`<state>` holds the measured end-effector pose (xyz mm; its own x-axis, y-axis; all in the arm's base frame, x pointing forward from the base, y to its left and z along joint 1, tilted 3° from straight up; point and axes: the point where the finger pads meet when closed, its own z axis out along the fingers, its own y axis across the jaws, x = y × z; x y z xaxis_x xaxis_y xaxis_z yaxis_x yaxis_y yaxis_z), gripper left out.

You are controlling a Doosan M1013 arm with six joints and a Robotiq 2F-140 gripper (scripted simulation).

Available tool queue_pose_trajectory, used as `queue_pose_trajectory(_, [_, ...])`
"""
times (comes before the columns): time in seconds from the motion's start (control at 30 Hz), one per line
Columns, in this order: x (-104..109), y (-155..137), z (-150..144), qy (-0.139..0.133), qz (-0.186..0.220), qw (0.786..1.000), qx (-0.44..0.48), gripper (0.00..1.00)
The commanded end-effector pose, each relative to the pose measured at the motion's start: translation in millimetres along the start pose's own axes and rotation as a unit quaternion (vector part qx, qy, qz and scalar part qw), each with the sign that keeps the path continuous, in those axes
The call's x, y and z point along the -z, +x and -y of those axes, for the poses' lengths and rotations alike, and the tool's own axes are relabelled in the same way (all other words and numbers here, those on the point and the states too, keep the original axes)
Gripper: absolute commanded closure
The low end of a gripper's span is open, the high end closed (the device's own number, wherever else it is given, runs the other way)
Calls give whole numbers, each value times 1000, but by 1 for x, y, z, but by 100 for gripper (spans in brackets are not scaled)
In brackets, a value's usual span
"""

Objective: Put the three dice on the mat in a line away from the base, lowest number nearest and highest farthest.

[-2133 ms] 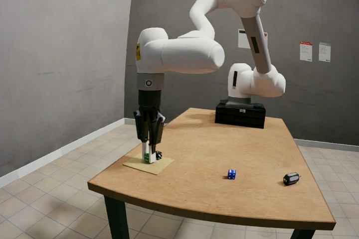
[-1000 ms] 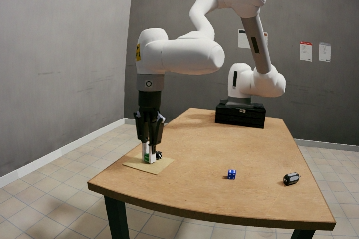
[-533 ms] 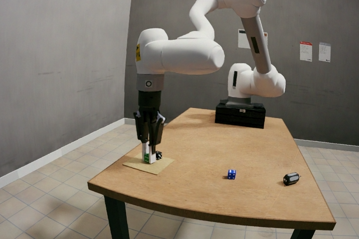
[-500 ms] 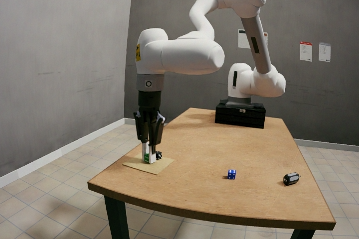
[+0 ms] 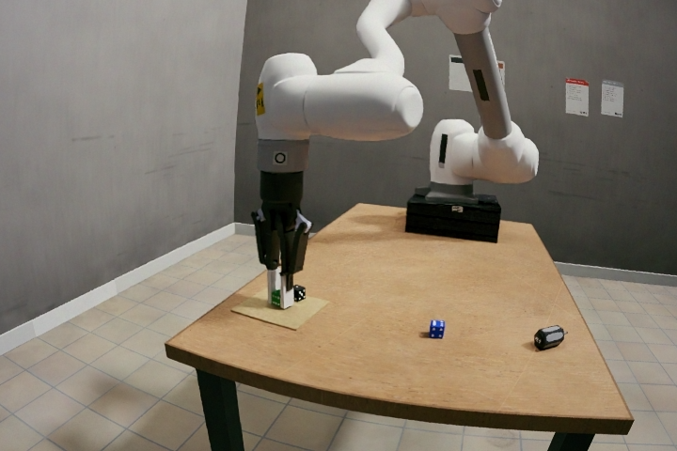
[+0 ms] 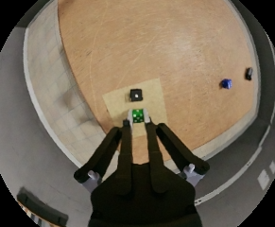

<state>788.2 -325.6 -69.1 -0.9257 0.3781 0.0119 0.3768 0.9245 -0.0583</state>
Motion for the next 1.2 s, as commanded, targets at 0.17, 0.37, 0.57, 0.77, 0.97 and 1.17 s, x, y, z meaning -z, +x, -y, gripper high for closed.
queue_pose_trajectory(0.17, [1, -1, 0, 0, 1, 1000, 0, 79])
queue_pose_trajectory(0.37, [1, -1, 0, 0, 1, 1000, 0, 79])
queue_pose_trajectory(0.57, [1, -1, 0, 0, 1, 1000, 0, 79])
queue_pose_trajectory(0.77, [0, -1, 0, 0, 1, 1000, 0, 79])
queue_pose_trajectory(0.97, [-2, -1, 0, 0, 1, 1000, 0, 79])
queue_pose_trajectory(1.17, [-2, -1, 0, 0, 1, 1000, 0, 79])
